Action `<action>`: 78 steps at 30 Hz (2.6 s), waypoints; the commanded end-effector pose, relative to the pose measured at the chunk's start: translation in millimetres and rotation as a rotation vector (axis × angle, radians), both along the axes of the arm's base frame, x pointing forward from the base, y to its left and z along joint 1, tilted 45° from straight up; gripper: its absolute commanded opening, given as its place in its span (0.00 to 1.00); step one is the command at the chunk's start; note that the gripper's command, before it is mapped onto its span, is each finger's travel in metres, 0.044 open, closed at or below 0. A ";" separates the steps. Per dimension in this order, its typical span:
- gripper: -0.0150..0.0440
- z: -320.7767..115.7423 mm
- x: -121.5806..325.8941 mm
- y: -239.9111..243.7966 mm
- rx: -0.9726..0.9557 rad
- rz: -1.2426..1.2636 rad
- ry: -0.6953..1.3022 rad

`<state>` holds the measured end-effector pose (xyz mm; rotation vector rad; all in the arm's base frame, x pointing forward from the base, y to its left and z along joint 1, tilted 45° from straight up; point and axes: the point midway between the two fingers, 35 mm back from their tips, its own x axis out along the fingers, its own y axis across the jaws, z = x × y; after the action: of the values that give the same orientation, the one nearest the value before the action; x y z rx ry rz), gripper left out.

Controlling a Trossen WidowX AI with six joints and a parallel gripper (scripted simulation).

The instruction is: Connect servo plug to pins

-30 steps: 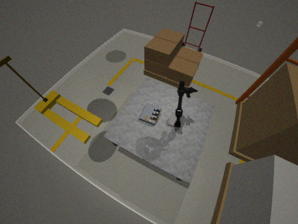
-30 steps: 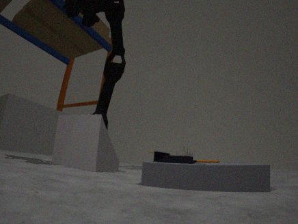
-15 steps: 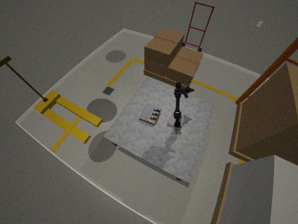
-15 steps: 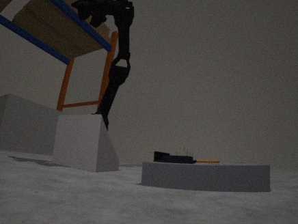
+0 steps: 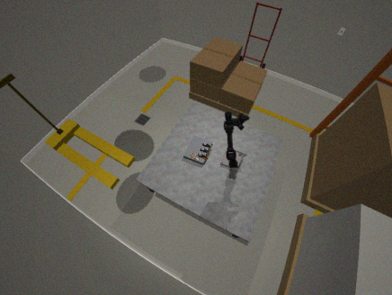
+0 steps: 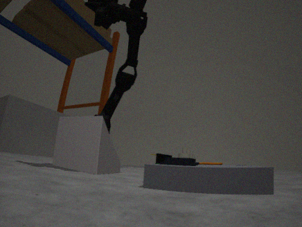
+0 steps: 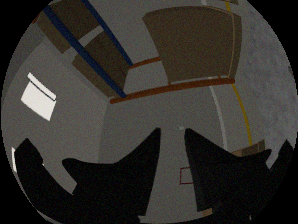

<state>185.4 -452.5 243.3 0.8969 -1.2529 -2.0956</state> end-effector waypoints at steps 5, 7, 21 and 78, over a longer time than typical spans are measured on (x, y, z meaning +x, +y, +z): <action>0.45 6.1 25.1 21.2 0.081 0.152 0.012; 0.45 7.3 30.8 25.7 0.097 0.187 0.016; 0.45 15.8 68.7 60.7 0.187 0.446 0.063; 0.45 57.3 166.7 258.6 0.048 1.582 0.577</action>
<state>350.7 -210.1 299.0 0.7990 -0.0114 -0.9771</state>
